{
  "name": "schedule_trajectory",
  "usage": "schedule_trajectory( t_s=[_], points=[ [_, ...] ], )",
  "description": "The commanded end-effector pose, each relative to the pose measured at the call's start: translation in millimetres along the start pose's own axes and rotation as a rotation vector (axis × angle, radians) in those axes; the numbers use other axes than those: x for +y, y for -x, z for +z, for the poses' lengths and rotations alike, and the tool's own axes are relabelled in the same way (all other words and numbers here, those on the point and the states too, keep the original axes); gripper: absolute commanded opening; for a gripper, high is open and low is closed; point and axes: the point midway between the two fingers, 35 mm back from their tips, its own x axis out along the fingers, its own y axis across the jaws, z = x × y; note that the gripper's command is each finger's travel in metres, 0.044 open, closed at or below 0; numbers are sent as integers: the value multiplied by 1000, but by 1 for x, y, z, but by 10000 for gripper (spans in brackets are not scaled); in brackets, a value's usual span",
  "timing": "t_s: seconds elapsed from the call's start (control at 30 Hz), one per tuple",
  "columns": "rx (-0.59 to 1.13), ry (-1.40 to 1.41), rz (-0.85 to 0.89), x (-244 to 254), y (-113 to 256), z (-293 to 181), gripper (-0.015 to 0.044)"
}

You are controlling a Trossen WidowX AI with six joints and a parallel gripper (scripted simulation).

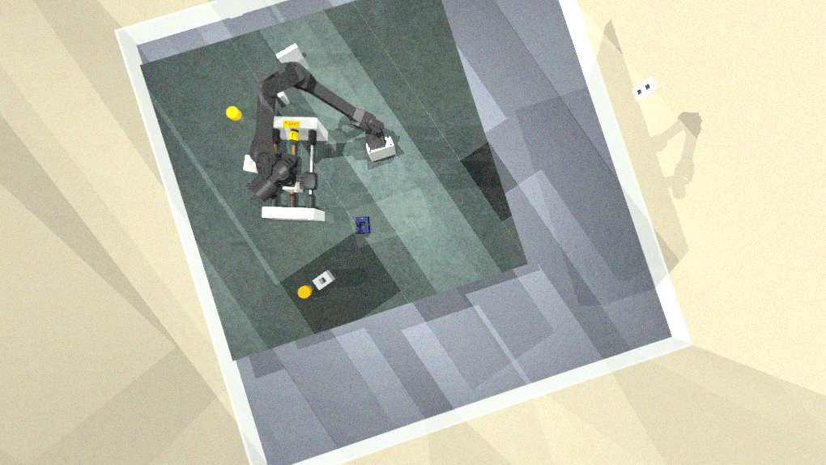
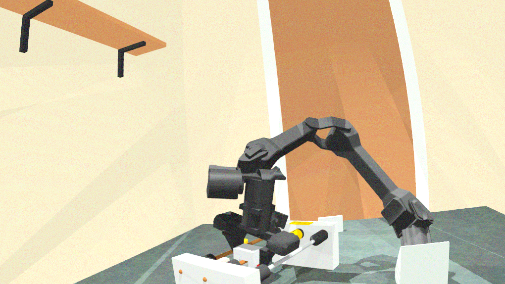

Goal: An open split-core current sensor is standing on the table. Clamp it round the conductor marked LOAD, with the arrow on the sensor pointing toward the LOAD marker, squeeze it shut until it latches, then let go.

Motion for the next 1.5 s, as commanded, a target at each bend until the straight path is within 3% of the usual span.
schedule_trajectory(
  t_s=[0.0,0.27,0.57,0.83,1.07,1.47],
  points=[
    [1,-2,1,0,0,0,272],
    [1,-2,1,0,0,0,219],
    [1,-1,1,0,1,0,0],
    [1,0,-4,0,1,0,0],
    [2,0,-137,0,1,0,0],
    [1,0,-141,-1,-2,0,0]
  ],
)
